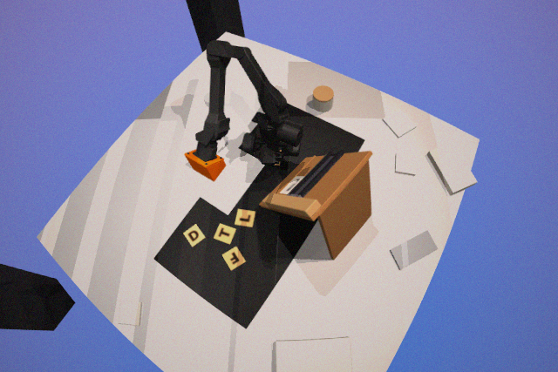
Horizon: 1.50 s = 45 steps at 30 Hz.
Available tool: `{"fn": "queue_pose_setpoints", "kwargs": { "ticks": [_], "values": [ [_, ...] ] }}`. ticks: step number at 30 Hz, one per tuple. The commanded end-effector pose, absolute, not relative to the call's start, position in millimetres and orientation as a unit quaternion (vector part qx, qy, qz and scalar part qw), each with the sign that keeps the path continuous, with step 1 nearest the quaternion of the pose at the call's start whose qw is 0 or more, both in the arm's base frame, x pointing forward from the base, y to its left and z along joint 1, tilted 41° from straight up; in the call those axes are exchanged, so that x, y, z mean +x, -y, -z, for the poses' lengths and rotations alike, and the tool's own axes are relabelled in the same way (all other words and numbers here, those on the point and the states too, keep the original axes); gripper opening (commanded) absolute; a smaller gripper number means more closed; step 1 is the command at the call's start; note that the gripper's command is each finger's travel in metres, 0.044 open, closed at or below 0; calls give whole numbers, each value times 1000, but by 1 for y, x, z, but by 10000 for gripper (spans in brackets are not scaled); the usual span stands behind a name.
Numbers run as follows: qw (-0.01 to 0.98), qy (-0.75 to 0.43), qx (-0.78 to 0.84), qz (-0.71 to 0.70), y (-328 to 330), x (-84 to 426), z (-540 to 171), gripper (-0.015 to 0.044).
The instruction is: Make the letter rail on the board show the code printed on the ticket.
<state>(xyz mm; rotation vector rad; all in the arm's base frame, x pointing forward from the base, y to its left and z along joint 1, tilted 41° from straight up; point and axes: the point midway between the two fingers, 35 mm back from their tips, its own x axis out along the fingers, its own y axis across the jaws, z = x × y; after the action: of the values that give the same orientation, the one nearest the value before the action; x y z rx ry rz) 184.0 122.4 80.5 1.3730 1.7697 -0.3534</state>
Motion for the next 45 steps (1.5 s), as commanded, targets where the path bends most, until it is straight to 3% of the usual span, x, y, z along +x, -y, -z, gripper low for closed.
{"fn": "queue_pose_setpoints", "kwargs": {
  "ticks": [1, 9, 26, 45],
  "values": [
    [425, -707, 548, 137, -121, 185, -83, 0],
    [431, -707, 544, 136, -121, 186, -83, 0],
    [566, -685, 460, 12, -163, 215, -114, 0],
    [692, -557, 452, -84, -184, 278, -189, 0]
  ]
}}
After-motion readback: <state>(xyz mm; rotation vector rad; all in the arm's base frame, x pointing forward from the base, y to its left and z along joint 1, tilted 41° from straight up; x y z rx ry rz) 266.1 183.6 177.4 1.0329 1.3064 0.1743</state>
